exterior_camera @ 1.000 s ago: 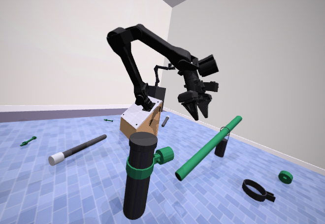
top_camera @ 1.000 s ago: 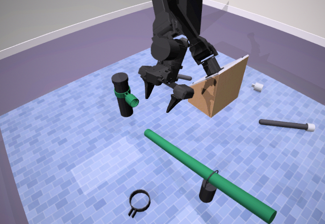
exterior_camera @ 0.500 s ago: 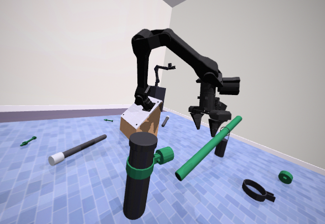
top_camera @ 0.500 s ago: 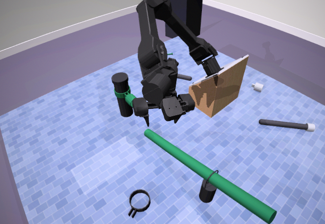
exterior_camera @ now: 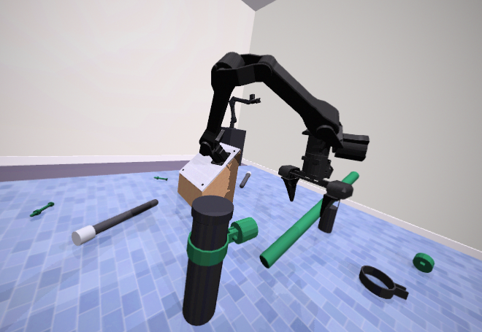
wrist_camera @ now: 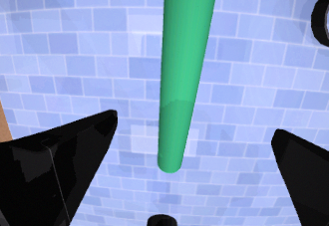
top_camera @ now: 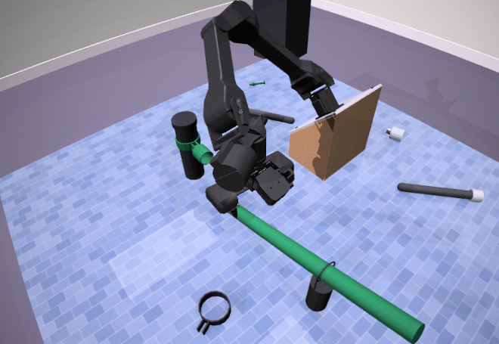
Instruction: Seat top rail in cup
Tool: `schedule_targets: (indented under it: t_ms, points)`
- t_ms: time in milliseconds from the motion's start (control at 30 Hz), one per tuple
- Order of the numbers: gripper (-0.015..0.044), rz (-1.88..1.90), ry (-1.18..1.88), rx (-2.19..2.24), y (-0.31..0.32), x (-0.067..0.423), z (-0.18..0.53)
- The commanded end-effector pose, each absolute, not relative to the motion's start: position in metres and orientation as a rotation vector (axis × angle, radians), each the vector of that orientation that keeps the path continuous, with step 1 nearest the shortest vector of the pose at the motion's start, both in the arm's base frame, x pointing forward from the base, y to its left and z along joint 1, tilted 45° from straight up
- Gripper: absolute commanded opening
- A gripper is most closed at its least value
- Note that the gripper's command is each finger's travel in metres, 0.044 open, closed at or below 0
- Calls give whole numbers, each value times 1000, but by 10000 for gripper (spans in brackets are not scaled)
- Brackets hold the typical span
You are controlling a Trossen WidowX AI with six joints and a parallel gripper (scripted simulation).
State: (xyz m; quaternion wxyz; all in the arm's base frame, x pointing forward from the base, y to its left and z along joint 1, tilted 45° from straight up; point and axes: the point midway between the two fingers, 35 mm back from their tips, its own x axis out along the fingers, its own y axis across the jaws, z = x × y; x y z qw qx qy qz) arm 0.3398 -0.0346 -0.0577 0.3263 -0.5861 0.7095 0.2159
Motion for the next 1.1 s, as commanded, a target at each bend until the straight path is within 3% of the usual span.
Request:
schedule_targets:
  t_ms: [0,1067]
  points:
    - [440,580,1884,-1537,-53,332,-76]
    - [440,580,1885,-1538,-84,328,-107]
